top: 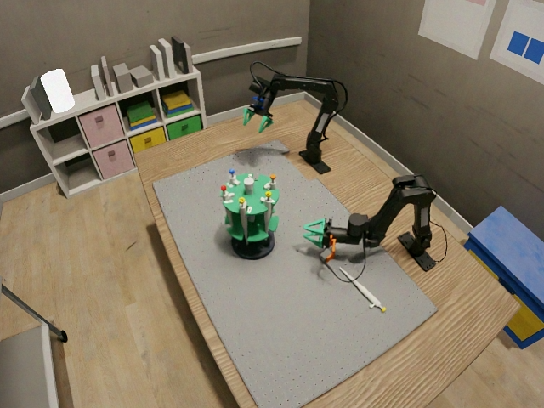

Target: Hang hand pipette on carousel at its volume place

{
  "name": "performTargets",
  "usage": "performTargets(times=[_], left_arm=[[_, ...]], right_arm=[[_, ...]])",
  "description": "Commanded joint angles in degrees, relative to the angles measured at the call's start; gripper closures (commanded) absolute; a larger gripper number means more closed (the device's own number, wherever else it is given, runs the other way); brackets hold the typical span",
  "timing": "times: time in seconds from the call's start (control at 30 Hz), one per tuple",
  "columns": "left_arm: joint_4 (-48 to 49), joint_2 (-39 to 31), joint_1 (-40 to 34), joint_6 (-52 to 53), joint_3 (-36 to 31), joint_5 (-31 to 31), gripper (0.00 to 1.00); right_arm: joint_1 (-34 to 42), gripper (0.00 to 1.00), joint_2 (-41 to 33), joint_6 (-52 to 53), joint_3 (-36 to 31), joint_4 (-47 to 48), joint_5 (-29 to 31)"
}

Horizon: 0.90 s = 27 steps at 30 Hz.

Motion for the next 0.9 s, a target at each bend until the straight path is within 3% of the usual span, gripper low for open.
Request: performTargets(times=[0.0,0.27,0.63,0.87], left_arm=[[3.72,-1.39,-0.04,-0.8,2.18,-1.04,0.51],[2.85,-0.48,-0.01,-0.34,1.42,-0.63,0.51],[-0.85,4.3,-1.87,-0.35,9.42,-2.4,0.51],[0.29,2.44,-1.41,-0.31,9.71,-1.98,0.51]], right_arm=[[-0.64,0.0,0.56,-0.6,0.58,0.52,-1.34],[-0.64,0.0,0.56,-0.6,0.58,0.52,-1.34],[-0.64,0.0,0.56,-0.6,0.58,0.52,-1.34],[-0.64,0.0,0.56,-0.6,0.58,0.52,-1.34]])
